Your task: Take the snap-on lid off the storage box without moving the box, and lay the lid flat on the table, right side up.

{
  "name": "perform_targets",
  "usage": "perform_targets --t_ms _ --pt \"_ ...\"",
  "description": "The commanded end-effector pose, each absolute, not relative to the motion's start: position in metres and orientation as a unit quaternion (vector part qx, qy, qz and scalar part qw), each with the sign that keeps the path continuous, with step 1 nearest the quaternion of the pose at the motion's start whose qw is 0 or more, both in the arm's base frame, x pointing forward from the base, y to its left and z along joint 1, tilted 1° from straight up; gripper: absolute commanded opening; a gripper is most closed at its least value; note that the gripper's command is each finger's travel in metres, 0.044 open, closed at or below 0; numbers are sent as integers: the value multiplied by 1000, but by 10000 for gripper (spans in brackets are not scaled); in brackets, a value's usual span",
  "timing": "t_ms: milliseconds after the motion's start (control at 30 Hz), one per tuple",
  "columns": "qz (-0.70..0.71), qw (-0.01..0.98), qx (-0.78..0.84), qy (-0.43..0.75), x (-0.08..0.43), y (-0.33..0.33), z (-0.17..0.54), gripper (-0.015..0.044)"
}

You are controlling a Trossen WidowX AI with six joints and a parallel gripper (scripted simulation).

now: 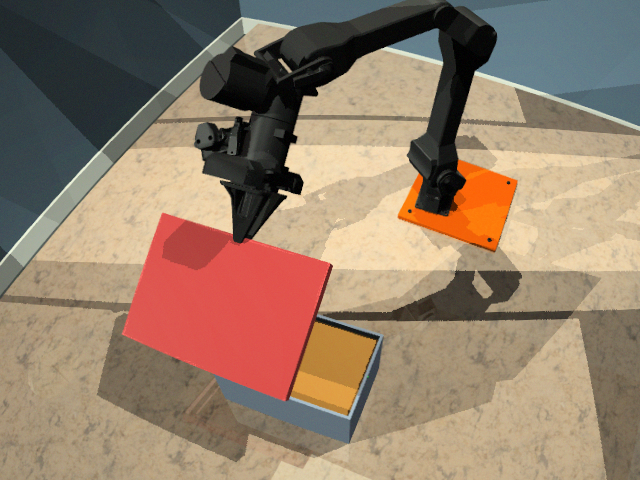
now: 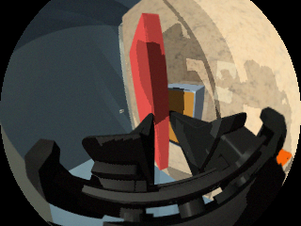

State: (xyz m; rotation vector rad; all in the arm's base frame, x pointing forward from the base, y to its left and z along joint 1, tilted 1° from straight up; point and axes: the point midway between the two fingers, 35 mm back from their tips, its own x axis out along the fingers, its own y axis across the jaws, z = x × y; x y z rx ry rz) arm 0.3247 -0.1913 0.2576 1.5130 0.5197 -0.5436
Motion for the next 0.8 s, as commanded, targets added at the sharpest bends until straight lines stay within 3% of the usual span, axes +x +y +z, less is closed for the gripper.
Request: perform_targets --t_ms 0,767 --pt "-235 669 667 228 325 -200 261 0" --pt "-236 670 666 228 321 -246 262 0"
